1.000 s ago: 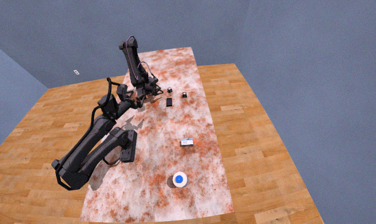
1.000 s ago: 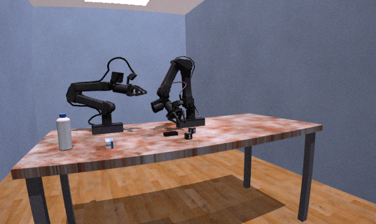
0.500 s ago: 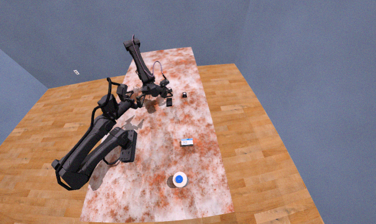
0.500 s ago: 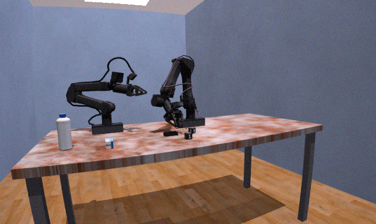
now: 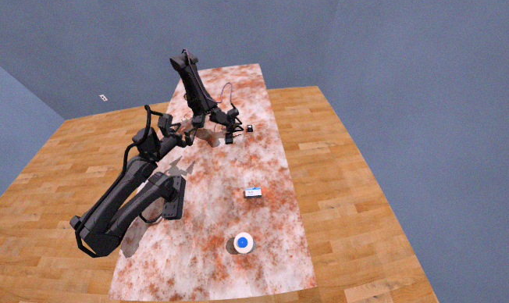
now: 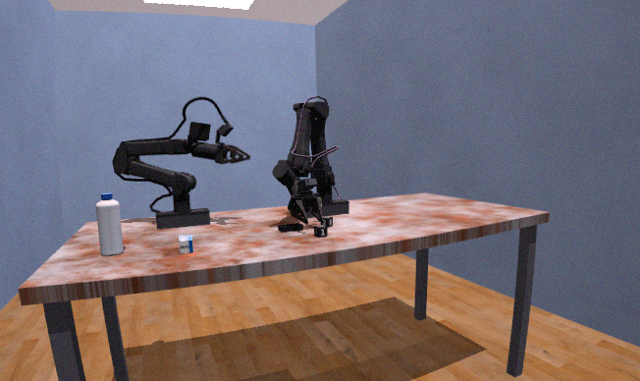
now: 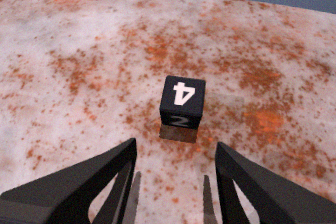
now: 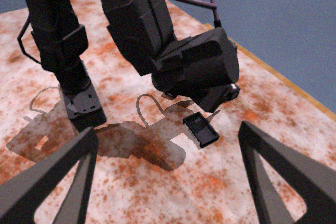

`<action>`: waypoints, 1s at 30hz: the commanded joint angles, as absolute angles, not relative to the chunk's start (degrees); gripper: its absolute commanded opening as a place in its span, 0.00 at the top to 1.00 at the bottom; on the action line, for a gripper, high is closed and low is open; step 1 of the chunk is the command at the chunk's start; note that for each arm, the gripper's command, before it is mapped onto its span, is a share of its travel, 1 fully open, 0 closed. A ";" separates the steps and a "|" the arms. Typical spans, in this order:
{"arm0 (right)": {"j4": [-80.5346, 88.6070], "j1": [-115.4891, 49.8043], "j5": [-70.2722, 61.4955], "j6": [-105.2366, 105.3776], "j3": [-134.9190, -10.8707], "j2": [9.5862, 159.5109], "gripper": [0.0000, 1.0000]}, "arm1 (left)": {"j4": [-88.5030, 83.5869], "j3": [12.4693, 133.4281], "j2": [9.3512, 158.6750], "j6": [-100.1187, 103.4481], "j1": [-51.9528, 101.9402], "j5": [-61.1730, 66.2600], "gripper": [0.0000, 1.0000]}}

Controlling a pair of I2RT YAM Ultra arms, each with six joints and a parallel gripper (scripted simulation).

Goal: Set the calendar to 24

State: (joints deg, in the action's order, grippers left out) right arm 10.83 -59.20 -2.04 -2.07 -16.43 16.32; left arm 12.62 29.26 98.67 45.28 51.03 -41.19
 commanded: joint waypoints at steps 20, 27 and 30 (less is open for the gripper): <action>10.36 -58.63 -2.74 -2.51 -15.66 14.97 0.00 | 32.14 24.15 101.30 31.64 46.58 -37.07 0.45; 10.36 -58.63 -2.74 -2.51 -15.66 14.97 0.00 | 34.47 25.78 103.67 30.10 44.89 -35.55 0.45; 10.36 -58.63 -2.74 -2.51 -15.66 14.97 0.00 | 35.54 26.16 104.80 29.56 44.28 -35.12 0.45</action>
